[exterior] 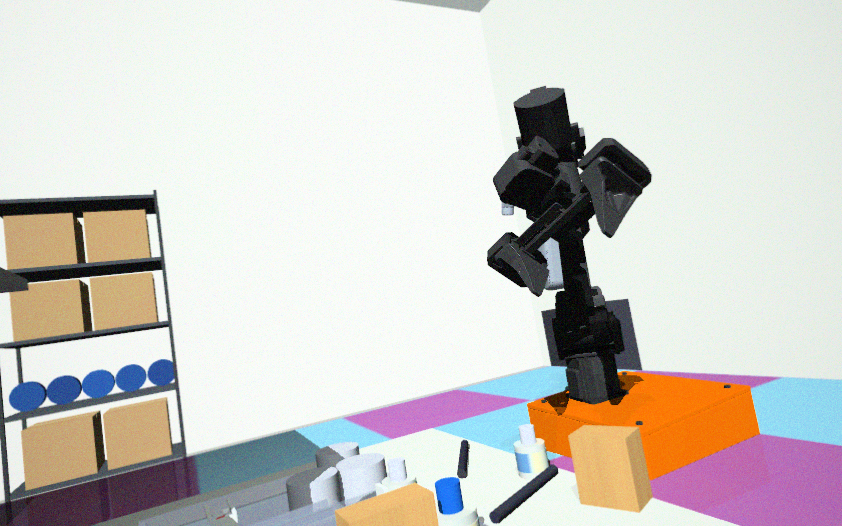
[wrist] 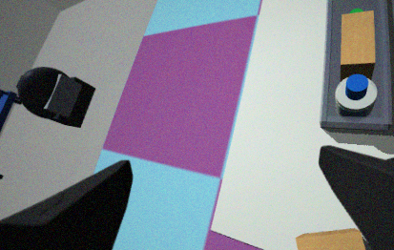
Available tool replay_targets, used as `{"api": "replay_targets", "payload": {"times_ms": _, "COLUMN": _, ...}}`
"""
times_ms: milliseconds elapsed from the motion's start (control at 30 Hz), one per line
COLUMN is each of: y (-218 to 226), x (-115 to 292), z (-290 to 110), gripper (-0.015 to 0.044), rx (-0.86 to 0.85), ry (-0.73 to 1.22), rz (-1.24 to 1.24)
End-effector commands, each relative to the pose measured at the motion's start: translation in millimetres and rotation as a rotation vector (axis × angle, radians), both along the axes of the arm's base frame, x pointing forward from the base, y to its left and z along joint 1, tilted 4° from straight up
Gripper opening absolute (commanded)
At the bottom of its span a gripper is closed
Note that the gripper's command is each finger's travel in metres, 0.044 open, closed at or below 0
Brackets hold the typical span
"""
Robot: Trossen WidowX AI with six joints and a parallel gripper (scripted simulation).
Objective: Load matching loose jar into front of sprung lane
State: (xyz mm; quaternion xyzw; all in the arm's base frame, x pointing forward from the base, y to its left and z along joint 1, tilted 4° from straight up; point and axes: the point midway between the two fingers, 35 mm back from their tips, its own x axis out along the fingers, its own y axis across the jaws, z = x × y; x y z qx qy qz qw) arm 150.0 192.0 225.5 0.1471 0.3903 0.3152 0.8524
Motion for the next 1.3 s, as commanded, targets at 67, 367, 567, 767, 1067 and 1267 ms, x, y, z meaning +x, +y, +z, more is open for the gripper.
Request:
{"api": "replay_targets", "payload": {"times_ms": 67, "y": -60.9, "x": 21.6, "z": -74.3, "gripper": 0.0440, "rx": -0.350, "ry": 0.176, "rz": -0.106}}
{"api": "replay_targets", "payload": {"times_ms": 367, "y": -148.8, "x": -7.0, "z": -138.8, "gripper": 0.0440, "rx": -0.645, "ry": 0.589, "rz": -0.147}}
{"api": "replay_targets", "payload": {"times_ms": 567, "y": -153.7, "x": -2.4, "z": -139.5, "gripper": 0.0440, "rx": -0.648, "ry": 0.598, "rz": -0.147}}
{"api": "replay_targets", "payload": {"times_ms": 767, "y": -151.8, "x": -0.6, "z": -166.1, "gripper": 0.0440, "rx": -0.648, "ry": 0.598, "rz": -0.147}}
{"api": "replay_targets", "payload": {"times_ms": 1067, "y": -149.2, "x": -0.4, "z": -183.7, "gripper": 0.0440, "rx": -0.648, "ry": 0.598, "rz": -0.147}}
{"api": "replay_targets", "payload": {"times_ms": 1267, "y": -148.7, "x": 0.0, "z": -191.0, "gripper": 0.0440, "rx": -0.648, "ry": 0.598, "rz": -0.147}}
